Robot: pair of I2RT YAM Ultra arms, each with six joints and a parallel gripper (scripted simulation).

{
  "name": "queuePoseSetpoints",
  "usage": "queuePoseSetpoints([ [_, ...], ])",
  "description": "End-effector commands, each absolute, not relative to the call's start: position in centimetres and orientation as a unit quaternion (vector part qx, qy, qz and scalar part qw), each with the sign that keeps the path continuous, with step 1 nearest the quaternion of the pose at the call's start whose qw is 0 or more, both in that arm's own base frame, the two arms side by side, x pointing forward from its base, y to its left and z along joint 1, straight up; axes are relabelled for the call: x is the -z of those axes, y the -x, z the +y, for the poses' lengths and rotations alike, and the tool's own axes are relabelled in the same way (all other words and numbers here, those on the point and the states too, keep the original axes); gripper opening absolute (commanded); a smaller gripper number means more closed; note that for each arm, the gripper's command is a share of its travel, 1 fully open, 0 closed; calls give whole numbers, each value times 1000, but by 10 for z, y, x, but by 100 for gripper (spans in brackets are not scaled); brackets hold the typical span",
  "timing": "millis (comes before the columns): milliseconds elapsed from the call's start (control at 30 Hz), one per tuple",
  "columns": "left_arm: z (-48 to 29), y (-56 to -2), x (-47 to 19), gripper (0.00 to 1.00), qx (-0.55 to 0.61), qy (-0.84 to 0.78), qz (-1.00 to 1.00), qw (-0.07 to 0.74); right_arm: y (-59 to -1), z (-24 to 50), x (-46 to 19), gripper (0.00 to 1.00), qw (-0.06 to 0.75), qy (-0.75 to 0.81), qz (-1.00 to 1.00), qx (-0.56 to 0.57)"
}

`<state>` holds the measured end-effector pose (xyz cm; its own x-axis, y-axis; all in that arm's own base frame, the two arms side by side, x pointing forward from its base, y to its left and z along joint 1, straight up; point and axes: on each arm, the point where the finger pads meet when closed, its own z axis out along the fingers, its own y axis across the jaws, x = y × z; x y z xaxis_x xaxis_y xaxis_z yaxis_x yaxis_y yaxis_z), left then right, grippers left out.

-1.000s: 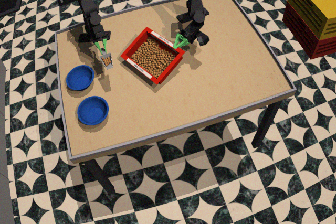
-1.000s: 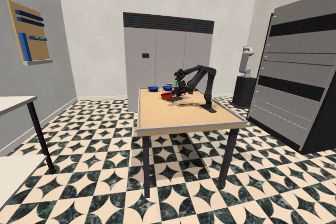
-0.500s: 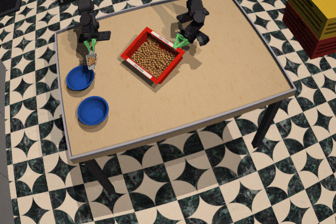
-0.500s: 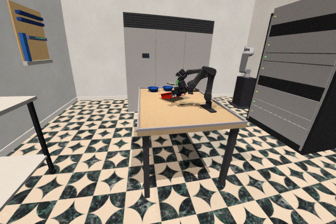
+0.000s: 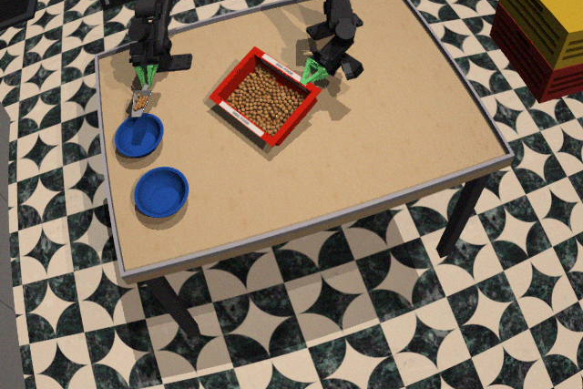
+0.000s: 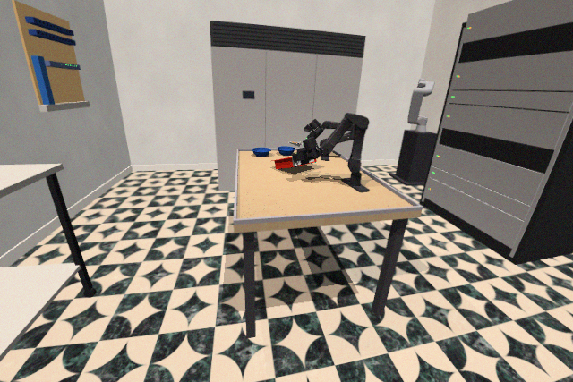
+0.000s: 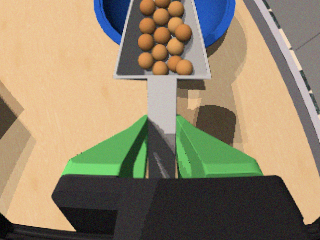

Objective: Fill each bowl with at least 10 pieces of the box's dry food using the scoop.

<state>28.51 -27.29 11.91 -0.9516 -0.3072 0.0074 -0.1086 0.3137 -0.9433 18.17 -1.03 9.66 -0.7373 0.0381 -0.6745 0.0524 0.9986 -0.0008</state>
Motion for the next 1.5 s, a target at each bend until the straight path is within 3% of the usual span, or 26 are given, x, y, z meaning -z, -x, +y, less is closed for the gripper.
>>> queuePoseSetpoints([
  [0, -278, -297, -162, 0, 603, 89, 781, 134, -186, -9, -109, 0, 383, -16, 923, 3],
  [233, -278, -297, -162, 0, 603, 89, 781, 134, -186, -7, -91, 0, 355, -21, 935, -1],
  [300, -278, -297, -162, 0, 603, 89, 781, 134, -189, -10, -107, 0, 382, -26, 924, 4],
  [1467, -278, -297, -162, 0, 603, 89, 781, 134, -193, -11, -128, 0, 239, -29, 970, 8],
])
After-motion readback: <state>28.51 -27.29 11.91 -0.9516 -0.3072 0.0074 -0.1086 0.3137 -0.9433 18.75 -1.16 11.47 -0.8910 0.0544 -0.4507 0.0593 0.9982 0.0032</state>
